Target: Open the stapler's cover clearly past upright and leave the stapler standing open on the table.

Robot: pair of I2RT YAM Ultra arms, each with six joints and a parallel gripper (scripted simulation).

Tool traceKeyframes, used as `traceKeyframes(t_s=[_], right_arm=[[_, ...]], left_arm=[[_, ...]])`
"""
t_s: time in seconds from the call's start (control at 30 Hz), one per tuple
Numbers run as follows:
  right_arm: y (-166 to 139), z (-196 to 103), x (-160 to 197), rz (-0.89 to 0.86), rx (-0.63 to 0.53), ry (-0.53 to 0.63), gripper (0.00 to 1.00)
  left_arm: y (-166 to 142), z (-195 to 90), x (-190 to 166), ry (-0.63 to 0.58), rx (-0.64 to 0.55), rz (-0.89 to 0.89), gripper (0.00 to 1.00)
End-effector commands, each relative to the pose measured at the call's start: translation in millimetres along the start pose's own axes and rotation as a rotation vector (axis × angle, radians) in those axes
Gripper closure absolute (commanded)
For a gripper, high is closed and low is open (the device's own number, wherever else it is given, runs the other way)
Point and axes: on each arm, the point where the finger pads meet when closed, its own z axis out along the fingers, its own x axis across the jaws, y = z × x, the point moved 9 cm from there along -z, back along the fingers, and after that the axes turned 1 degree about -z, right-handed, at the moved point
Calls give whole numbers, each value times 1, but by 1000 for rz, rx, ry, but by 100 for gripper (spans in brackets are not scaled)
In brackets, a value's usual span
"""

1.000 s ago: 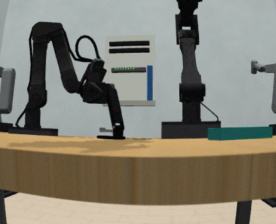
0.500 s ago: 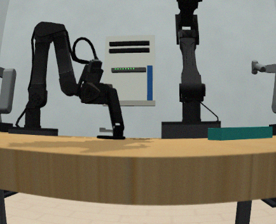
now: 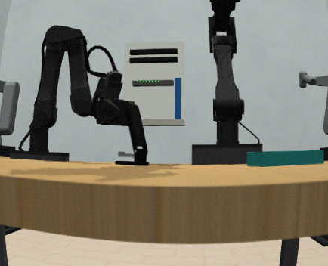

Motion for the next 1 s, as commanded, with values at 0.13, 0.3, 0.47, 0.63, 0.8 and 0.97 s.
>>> traceKeyframes(t_s=[0.13,0.3,0.47,0.63,0.8,0.97], right_arm=[[0,14,1,-1,-7,5,50],[0,21,0,-1,-8,5,50],[0,26,0,-2,-8,5,50],[0,33,0,-2,-9,5,50],[-1,33,0,-9,-1,4,50],[-1,33,0,-8,-2,0,50]], left_arm=[[-1,1,1,-7,-9,6,43],[-1,1,1,-7,-9,6,43],[-1,1,1,-7,-9,6,43],[-1,1,1,-7,-9,6,43],[-1,1,1,-7,-9,6,43],[-1,1,1,-7,-9,6,43]])
